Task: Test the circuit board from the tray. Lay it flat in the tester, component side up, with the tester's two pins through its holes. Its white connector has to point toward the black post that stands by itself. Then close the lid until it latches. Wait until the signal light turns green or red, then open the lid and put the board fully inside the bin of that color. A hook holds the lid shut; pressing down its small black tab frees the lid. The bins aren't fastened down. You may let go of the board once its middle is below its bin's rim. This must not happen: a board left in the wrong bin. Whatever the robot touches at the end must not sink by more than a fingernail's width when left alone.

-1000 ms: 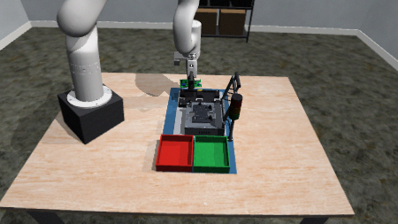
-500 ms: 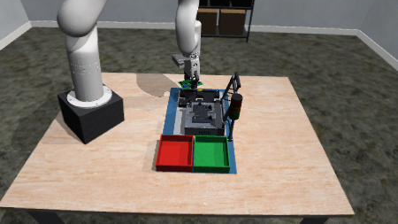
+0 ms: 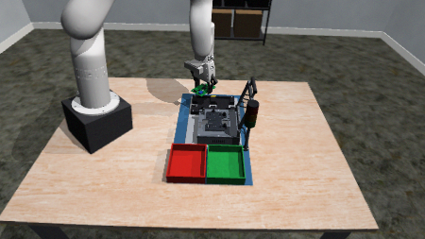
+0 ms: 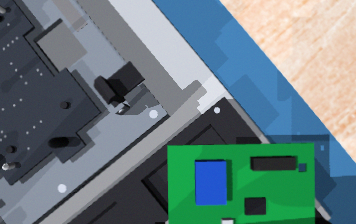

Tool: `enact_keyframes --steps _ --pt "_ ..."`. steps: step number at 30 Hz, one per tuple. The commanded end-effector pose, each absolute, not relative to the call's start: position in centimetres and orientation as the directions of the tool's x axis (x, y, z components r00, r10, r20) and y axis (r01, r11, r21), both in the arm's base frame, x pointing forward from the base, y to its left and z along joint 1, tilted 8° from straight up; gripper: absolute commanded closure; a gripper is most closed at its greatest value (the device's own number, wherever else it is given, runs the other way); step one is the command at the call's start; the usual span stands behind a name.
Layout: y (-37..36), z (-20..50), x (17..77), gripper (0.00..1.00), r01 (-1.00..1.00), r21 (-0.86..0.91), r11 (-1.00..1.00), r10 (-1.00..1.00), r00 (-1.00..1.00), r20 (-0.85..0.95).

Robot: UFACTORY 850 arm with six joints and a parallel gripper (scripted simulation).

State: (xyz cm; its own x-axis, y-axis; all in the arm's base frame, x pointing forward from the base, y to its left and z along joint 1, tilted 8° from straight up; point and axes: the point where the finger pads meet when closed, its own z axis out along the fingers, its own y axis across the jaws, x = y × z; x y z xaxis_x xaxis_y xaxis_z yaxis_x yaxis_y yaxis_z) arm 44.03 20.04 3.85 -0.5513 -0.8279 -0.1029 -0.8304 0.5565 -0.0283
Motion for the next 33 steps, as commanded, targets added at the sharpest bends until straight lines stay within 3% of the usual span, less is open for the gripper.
enact_keyframes --steps 1,12,33 --pt "20.06 3.90 44.09 0.21 -0.906 -0.027 0.424 -0.898 -0.416 -0.142" --pt "20.06 3.90 44.09 0.21 -0.985 -0.065 0.158 -0.980 -0.148 -0.129" --pt "20.06 3.90 44.09 0.21 -0.994 -0.091 -0.053 -0.992 0.063 -0.112"
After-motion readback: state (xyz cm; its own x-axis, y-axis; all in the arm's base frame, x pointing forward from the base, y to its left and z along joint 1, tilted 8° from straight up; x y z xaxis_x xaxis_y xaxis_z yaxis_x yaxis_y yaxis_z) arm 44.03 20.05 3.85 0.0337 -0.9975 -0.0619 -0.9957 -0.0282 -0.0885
